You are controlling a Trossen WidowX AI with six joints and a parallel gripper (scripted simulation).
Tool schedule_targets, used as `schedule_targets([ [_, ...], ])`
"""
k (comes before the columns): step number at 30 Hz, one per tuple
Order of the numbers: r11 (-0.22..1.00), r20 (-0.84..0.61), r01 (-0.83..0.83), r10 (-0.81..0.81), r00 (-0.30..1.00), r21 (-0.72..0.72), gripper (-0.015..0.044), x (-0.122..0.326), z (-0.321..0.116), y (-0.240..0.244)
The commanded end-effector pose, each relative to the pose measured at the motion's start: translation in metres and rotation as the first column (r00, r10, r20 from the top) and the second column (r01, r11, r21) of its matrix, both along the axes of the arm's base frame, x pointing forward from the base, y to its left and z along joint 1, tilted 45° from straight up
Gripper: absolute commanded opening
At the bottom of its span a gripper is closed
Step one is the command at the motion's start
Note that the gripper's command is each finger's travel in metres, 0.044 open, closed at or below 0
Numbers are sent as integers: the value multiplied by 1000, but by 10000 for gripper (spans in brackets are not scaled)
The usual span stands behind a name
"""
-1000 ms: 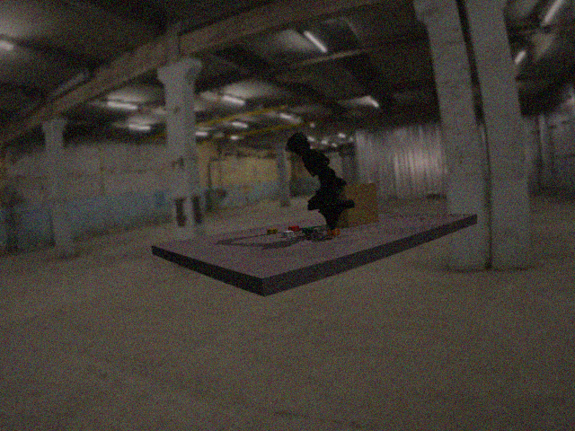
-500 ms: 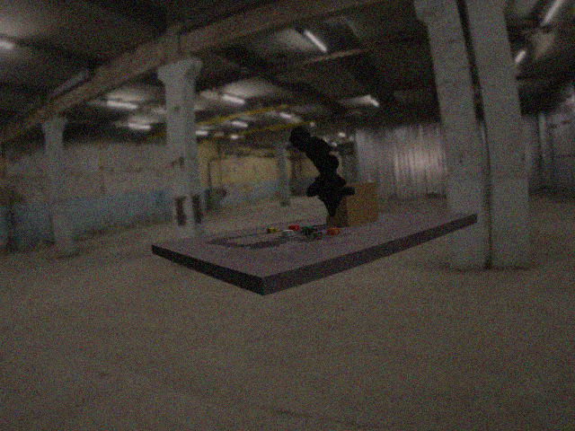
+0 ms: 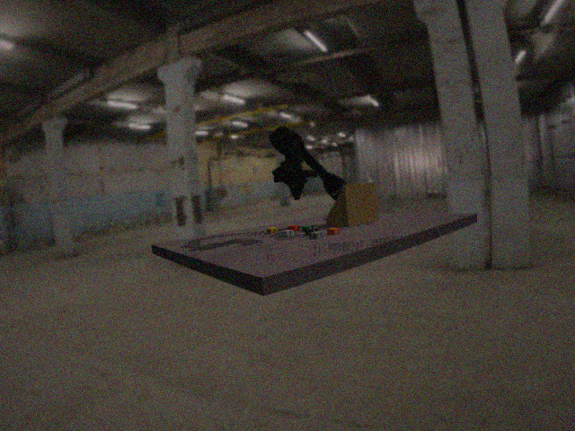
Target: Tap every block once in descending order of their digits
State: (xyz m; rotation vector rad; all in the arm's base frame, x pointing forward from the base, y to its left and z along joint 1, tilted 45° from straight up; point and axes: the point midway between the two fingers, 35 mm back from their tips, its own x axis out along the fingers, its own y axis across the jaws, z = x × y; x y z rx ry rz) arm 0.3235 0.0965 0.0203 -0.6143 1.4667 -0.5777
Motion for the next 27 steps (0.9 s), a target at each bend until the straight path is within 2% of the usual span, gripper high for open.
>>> schedule_targets([
  [1, 1000, -7, 8, -8, 1000, -19, 20, 8, 33, -40],
  [10, 1000, -7, 8, -8, 1000, -19, 20, 9, 32, -44],
  [16, 1000, -6, 8, -8, 1000, -22, 20, 10, -21, -98],
  [27, 1000, -6, 8, -8, 1000, -22, 20, 10, -30, -107],
])
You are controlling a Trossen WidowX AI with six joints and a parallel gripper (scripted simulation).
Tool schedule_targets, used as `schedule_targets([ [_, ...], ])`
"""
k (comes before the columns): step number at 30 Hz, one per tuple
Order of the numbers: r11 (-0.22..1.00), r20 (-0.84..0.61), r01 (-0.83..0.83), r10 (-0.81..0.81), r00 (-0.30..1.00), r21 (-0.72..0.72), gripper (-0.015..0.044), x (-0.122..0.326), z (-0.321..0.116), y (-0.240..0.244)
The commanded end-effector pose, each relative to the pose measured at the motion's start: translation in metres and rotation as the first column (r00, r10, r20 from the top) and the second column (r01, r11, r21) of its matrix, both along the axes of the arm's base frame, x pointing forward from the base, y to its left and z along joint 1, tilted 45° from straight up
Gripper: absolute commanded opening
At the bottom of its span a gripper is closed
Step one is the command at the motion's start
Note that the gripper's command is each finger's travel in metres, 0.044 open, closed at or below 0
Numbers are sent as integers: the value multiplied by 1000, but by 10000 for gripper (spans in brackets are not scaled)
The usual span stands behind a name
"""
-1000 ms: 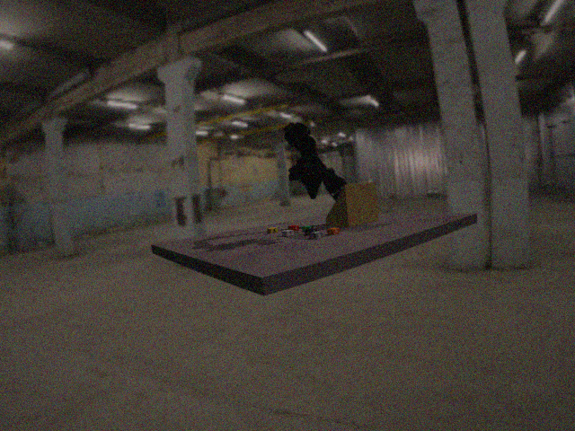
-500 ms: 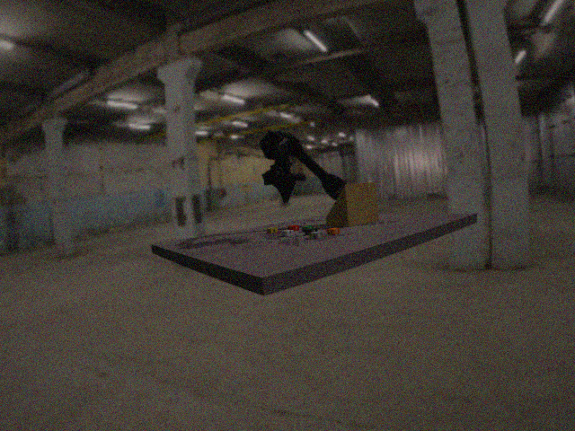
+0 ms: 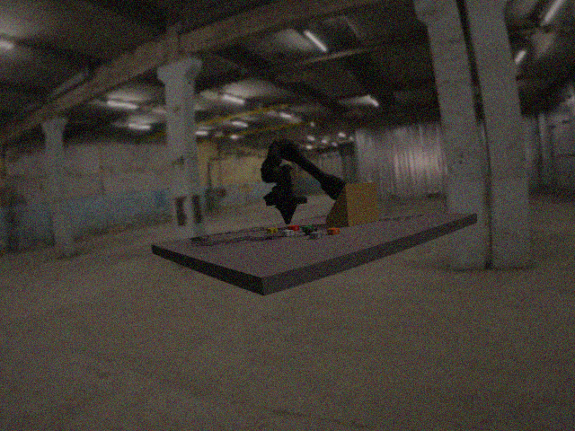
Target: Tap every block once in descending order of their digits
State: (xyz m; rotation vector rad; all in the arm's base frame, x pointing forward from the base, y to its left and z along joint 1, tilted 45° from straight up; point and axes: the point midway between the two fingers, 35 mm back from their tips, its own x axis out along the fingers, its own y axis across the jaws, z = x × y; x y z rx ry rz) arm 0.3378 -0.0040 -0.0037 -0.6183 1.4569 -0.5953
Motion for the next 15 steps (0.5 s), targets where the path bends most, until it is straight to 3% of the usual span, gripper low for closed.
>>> schedule_targets([
  [1, 1000, -16, 3, -3, 1000, -8, 20, -4, -7, -7],
  [15, 1000, -16, 3, -3, 1000, -9, 20, -4, -19, -20],
])
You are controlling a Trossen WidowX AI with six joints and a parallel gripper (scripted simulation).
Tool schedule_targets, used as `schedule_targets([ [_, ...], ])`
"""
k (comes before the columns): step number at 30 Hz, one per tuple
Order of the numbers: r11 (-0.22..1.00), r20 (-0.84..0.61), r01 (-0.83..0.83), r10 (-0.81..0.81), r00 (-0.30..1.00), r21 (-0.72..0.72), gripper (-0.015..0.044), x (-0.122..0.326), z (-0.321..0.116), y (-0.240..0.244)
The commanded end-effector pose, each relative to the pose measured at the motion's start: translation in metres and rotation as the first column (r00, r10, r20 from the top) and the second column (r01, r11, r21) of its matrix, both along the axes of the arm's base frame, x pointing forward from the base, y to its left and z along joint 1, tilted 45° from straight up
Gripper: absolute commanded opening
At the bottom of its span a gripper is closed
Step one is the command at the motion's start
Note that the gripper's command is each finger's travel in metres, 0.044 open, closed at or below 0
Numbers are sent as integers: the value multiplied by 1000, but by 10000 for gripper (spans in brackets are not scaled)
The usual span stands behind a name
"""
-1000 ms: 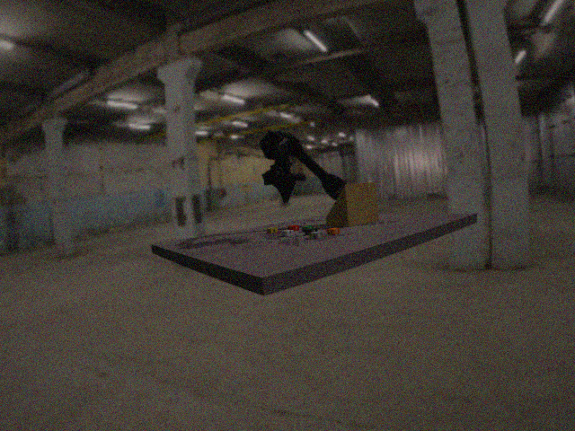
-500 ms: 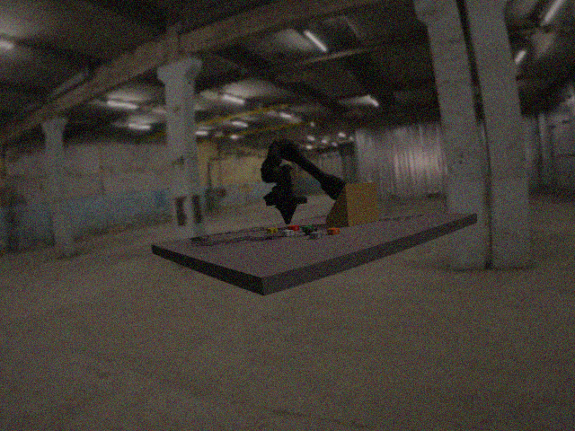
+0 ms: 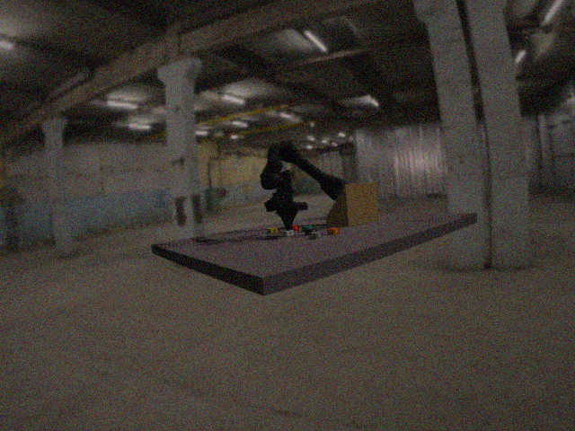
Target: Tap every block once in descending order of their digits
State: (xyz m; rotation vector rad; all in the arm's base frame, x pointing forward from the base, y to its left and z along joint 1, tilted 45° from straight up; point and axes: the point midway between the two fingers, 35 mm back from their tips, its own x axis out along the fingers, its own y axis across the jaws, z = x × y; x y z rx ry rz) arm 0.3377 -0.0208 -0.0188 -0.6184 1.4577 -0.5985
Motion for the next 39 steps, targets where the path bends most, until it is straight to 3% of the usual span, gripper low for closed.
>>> schedule_targets([
  [1, 1000, -15, 1, -1, 1000, -7, 20, -4, -4, -4],
  [14, 1000, -15, 1, -1, 1000, -5, 20, -4, 18, 20],
  [19, 1000, -16, 0, 0, 1000, -2, 20, -4, 66, 68],
  [23, 1000, -16, 1, -1, 1000, -3, 20, -6, 74, 76],
  [32, 1000, -18, 0, 0, 1000, -6, 20, -25, 173, -24],
  [39, 1000, -18, 1, -1, 1000, -9, 20, -29, 181, -32],
])
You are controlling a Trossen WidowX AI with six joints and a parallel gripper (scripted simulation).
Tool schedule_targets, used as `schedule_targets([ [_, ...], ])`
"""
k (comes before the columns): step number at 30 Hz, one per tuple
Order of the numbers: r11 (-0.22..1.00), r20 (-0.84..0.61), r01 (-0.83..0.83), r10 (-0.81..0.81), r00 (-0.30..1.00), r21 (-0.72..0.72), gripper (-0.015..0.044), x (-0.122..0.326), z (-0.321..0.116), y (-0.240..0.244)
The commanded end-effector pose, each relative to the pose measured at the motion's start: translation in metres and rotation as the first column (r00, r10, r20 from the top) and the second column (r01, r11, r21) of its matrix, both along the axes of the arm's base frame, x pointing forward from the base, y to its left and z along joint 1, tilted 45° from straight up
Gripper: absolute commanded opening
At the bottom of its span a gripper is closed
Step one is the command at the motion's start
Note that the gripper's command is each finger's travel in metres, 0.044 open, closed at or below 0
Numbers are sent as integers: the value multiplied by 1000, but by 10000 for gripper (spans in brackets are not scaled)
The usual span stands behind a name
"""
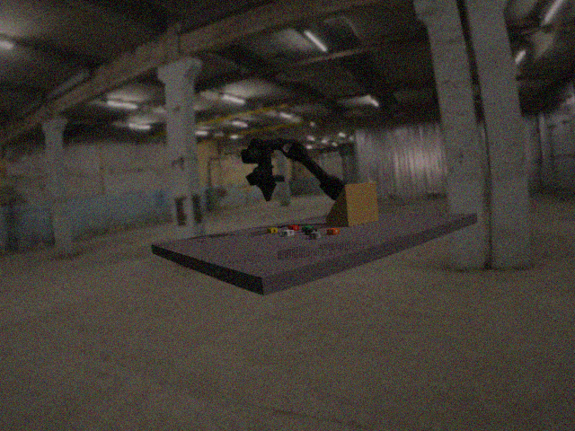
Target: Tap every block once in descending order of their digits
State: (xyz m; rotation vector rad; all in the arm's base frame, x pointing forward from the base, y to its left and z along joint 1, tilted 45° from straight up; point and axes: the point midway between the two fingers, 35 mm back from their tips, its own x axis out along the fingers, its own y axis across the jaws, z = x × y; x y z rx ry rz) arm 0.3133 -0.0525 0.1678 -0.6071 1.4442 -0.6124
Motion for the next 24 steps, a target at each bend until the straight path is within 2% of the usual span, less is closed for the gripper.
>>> schedule_targets([
  [1, 1000, -36, -9, 9, 999, -6, 20, -5, -5, -1],
  [4, 1000, -36, -9, 9, 999, -4, 20, -3, -13, -8],
  [9, 1000, -34, -9, 9, 999, -8, 20, -3, -60, -56],
  [24, 1000, -34, -9, 9, 999, -9, 20, -3, -73, -70],
])
